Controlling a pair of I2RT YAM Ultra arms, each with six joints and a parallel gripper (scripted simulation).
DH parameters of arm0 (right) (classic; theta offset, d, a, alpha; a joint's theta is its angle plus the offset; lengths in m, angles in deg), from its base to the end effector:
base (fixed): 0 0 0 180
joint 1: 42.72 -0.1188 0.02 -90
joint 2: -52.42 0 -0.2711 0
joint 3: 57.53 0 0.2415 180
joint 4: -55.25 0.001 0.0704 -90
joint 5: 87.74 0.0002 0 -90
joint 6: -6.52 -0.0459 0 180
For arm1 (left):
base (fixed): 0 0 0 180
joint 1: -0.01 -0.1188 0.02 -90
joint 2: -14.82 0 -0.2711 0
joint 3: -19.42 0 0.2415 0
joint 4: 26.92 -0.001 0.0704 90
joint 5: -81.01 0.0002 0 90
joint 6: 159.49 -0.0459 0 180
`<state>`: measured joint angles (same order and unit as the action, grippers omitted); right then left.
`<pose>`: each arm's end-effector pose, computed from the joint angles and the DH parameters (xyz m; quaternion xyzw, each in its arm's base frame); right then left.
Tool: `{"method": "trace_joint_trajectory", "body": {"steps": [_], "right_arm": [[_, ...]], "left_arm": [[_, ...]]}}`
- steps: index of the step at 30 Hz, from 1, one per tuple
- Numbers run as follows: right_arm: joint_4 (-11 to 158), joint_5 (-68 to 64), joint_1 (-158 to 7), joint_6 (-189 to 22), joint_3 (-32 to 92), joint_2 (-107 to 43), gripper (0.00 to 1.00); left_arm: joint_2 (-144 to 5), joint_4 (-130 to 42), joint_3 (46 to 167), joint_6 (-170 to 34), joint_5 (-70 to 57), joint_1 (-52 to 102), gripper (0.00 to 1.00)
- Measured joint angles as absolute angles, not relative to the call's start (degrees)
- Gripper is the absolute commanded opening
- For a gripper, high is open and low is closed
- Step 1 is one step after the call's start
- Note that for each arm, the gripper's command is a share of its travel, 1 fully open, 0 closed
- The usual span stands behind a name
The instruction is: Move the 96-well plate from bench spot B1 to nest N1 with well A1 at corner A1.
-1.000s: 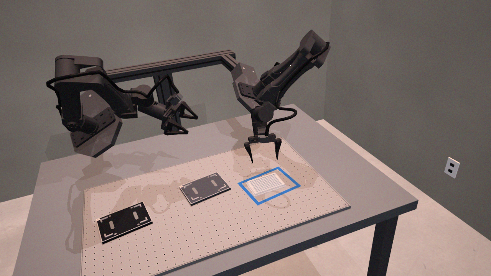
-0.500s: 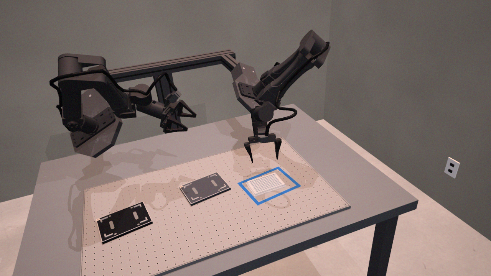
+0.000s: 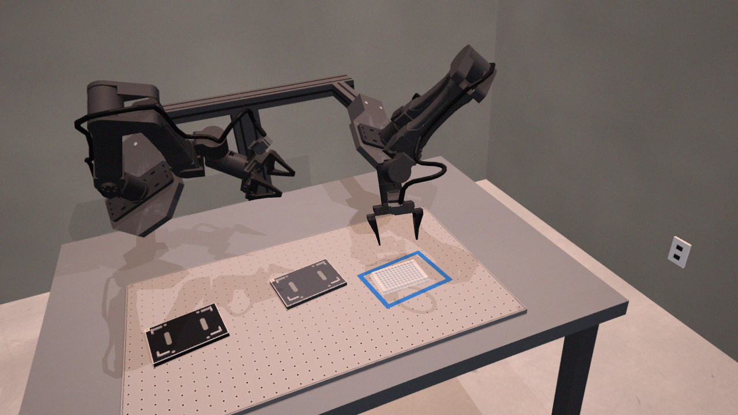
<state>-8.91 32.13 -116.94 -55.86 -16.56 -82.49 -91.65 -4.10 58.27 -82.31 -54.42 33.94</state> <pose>0.1000 0.2735 0.0150 -0.5673 0.6273 -0.0130 0.5334 0.2358 -0.1180 0.0830 0.2017 0.8406 0.2855 0.4138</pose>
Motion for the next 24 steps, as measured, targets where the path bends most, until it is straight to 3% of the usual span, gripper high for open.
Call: {"method": "trace_joint_trajectory", "body": {"steps": [24], "right_arm": [[-8.9,32.1,-116.9,-55.9,-16.6,-82.5,1.00]], "left_arm": [[-91.4,-8.8,58.6,-88.3,-53.0,33.3,1.00]]}}
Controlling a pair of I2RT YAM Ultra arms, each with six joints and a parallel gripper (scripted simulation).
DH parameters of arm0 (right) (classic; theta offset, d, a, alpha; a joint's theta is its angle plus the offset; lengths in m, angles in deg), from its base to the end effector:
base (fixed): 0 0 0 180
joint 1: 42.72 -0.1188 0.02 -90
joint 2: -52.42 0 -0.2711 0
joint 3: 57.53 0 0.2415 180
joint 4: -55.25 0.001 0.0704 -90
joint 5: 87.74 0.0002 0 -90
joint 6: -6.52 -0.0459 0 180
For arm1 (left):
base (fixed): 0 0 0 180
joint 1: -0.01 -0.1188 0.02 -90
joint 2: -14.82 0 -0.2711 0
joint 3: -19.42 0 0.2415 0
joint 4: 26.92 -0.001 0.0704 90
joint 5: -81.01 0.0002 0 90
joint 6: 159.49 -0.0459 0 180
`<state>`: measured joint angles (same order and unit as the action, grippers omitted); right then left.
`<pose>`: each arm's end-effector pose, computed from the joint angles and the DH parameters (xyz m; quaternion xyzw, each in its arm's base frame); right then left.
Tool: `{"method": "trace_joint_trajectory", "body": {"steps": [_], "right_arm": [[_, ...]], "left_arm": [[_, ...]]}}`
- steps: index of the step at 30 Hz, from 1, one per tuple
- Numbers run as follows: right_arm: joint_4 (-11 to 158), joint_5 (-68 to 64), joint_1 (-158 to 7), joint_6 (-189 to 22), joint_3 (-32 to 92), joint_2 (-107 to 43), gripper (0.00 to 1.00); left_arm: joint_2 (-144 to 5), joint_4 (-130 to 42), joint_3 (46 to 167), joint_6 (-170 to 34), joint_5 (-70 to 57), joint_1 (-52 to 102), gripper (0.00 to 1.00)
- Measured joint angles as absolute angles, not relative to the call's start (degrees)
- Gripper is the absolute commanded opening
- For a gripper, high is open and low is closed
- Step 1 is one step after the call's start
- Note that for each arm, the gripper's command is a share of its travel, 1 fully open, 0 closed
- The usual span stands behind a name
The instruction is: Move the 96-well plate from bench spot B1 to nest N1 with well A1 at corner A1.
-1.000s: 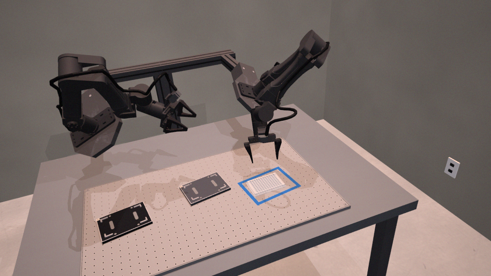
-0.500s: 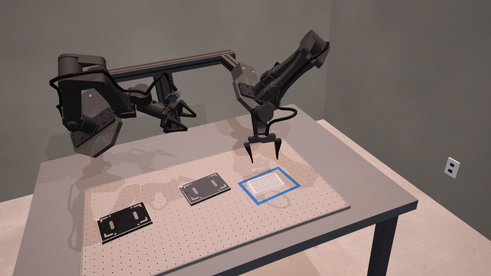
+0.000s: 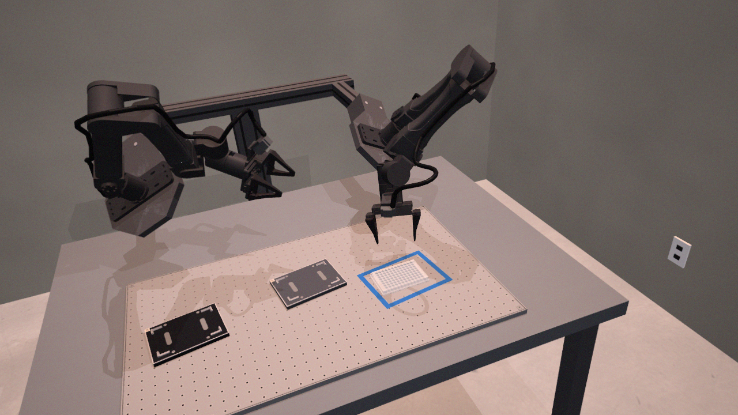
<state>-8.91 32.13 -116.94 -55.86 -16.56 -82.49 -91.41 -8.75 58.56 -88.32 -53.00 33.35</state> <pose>0.1000 0.2735 0.0150 -0.5673 0.6273 -0.0130 0.5334 0.2333 -0.1141 0.0786 0.2637 0.8376 0.3070 0.3670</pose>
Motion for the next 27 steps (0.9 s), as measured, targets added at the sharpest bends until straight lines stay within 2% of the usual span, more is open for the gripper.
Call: {"method": "trace_joint_trajectory", "body": {"steps": [14,27], "right_arm": [[-8.9,32.1,-116.9,-55.9,-16.6,-82.5,1.00],[-8.9,32.1,-116.9,-55.9,-16.6,-82.5,1.00]], "left_arm": [[-89.9,-32.3,72.2,-111.5,-49.2,30.1,1.00],[-96.4,-52.7,87.3,-128.2,-49.4,29.5,1.00]]}}
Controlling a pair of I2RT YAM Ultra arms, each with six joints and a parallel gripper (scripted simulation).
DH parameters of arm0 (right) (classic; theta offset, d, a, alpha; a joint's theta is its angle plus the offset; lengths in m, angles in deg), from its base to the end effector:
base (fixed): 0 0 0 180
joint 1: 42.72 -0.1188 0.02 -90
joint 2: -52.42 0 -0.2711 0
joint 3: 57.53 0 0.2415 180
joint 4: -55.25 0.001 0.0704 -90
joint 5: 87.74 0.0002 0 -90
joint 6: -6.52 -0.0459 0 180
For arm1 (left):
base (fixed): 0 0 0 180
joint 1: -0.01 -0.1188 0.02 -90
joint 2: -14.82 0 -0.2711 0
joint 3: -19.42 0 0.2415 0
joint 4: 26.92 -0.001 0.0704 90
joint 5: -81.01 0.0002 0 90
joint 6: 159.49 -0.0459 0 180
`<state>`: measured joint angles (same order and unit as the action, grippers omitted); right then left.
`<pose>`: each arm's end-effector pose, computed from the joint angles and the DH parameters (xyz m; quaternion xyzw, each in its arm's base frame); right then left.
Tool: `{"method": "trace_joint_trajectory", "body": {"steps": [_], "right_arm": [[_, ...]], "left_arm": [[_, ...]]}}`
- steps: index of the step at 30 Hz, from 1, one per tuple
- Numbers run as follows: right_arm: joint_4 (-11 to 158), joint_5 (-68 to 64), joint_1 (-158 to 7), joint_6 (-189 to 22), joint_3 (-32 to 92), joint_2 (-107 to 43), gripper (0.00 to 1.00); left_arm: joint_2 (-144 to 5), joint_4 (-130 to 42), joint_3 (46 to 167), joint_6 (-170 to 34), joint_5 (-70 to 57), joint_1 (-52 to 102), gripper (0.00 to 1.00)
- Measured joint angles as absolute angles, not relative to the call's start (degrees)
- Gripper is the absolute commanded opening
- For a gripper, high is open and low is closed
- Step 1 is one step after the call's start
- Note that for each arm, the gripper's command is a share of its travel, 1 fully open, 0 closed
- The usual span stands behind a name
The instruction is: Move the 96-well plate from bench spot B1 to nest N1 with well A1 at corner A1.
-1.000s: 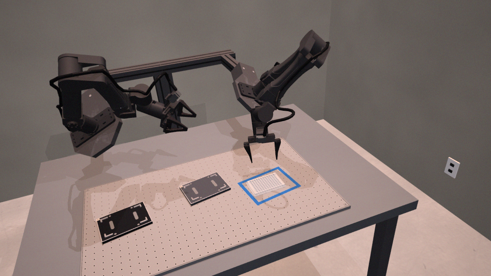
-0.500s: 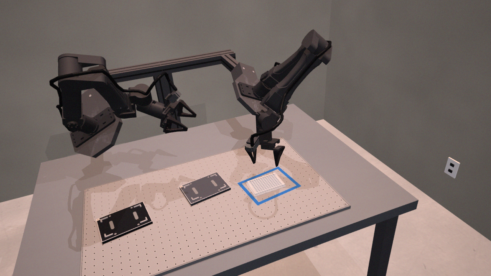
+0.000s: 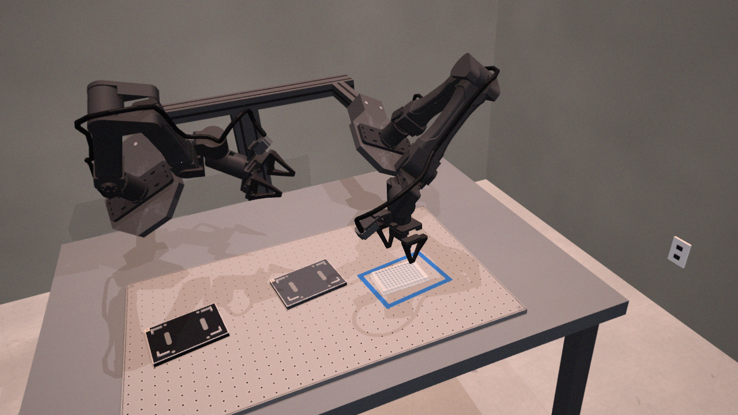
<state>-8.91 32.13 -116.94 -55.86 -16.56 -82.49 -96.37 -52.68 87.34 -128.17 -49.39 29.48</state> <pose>0.1000 0.2735 0.0150 -0.5673 0.6273 -0.0130 0.5334 0.3036 -0.1362 0.1076 0.5968 0.7067 0.3716 0.0797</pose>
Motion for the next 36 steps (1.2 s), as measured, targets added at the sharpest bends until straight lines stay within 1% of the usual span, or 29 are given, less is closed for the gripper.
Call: {"method": "trace_joint_trajectory", "body": {"steps": [6,10,21,36], "right_arm": [[-8.9,32.1,-116.9,-55.9,-16.6,-82.5,1.00],[-8.9,32.1,-116.9,-55.9,-16.6,-82.5,1.00],[-8.9,32.1,-116.9,-55.9,-16.6,-82.5,1.00],[-8.9,32.1,-116.9,-55.9,-16.6,-82.5,1.00]], "left_arm": [[-101.0,-60.0,95.1,-133.7,-50.3,29.5,1.00],[-102.7,-62.3,97.9,-134.7,-50.6,29.5,1.00],[-103.7,-63.8,98.7,-135.5,-50.6,29.4,1.00],[-106.4,-60.6,98.8,-137.7,-50.6,27.4,1.00]]}}
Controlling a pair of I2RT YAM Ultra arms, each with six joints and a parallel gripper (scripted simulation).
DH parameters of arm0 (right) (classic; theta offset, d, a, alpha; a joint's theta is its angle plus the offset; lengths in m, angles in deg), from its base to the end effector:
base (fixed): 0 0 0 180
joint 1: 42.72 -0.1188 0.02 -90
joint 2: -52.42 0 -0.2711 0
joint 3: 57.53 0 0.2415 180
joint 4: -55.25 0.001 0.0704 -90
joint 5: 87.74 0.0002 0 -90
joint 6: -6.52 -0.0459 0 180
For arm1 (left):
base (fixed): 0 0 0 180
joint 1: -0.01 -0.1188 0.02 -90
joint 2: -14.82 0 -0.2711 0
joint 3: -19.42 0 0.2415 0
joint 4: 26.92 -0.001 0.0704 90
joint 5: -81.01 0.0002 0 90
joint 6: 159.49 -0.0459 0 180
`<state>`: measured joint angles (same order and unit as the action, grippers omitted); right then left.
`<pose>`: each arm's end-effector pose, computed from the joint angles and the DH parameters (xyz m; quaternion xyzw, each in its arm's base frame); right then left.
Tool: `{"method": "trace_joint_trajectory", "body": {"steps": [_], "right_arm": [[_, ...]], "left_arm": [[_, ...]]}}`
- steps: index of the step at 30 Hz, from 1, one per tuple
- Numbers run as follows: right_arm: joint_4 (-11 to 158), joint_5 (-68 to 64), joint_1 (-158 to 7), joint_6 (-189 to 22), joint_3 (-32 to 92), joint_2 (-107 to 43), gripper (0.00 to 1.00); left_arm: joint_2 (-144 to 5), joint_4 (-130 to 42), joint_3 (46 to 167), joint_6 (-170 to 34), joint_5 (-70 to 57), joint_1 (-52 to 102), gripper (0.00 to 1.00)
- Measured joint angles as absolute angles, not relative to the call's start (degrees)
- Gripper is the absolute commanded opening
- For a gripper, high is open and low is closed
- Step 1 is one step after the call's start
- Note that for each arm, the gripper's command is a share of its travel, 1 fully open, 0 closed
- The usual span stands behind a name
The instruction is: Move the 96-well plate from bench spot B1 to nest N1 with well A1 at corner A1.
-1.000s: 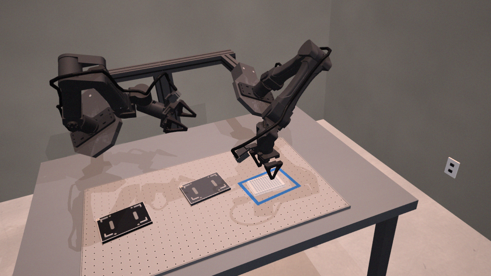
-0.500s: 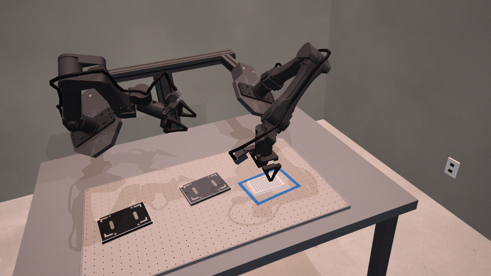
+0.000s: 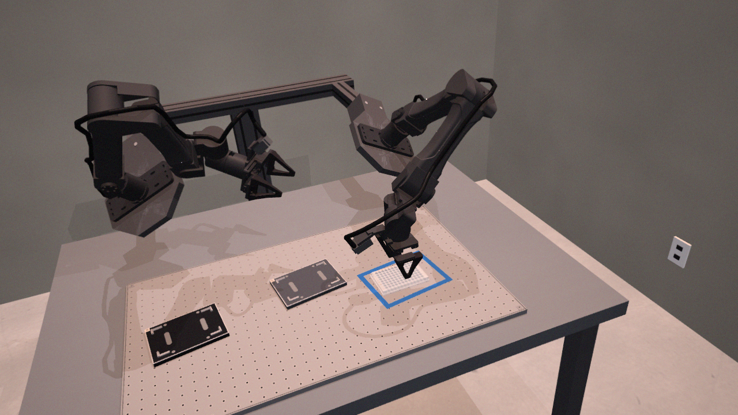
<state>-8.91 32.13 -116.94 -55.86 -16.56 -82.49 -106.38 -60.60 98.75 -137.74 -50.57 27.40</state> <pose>0.1000 0.2735 0.0150 -0.5673 0.6273 -0.0130 0.5334 0.3396 -0.1405 0.0880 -0.6573 -0.6558 -0.3710 0.0127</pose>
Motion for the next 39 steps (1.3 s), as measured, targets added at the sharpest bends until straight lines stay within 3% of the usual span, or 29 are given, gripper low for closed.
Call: {"method": "trace_joint_trajectory", "body": {"steps": [29,39], "right_arm": [[-8.9,32.1,-116.9,-55.9,-16.6,-82.5,1.00],[-8.9,32.1,-116.9,-55.9,-16.6,-82.5,1.00]], "left_arm": [[-109.9,-54.6,98.8,-141.5,-50.2,24.6,1.00],[-110.0,-53.6,98.8,-141.8,-50.1,24.6,0.86]]}}
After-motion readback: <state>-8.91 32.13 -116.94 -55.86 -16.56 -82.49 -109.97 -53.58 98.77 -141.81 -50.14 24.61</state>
